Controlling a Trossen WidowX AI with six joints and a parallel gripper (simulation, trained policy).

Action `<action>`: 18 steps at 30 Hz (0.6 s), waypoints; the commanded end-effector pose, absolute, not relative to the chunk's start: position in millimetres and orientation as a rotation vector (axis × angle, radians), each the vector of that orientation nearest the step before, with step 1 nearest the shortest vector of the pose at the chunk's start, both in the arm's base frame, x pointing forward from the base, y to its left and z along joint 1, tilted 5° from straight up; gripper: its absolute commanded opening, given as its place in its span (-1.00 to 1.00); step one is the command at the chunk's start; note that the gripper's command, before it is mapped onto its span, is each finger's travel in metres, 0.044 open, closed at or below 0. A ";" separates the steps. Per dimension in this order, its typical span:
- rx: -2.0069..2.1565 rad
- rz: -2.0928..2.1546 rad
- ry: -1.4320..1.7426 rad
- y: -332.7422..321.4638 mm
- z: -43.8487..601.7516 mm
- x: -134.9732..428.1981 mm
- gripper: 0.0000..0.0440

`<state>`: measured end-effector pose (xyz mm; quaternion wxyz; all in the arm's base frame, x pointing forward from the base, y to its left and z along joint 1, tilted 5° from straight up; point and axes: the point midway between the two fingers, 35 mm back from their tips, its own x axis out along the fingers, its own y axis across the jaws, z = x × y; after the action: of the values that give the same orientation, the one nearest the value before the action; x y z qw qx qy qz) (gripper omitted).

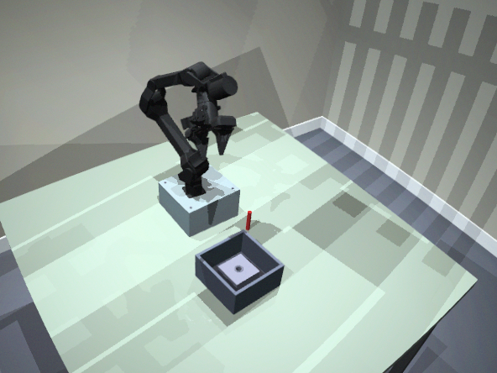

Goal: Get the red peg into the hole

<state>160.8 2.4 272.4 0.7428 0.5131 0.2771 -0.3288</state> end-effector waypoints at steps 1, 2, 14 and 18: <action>1.034 -0.731 0.726 14.0 251.2 162.1 1.00; 1.012 -0.732 0.756 17.2 246.2 162.0 1.00; 0.729 -0.740 1.111 52.1 185.9 151.8 1.00; 0.630 -0.748 1.225 62.0 165.6 145.1 1.00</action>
<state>151.1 57.0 181.2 0.7210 0.3195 0.5177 -0.3319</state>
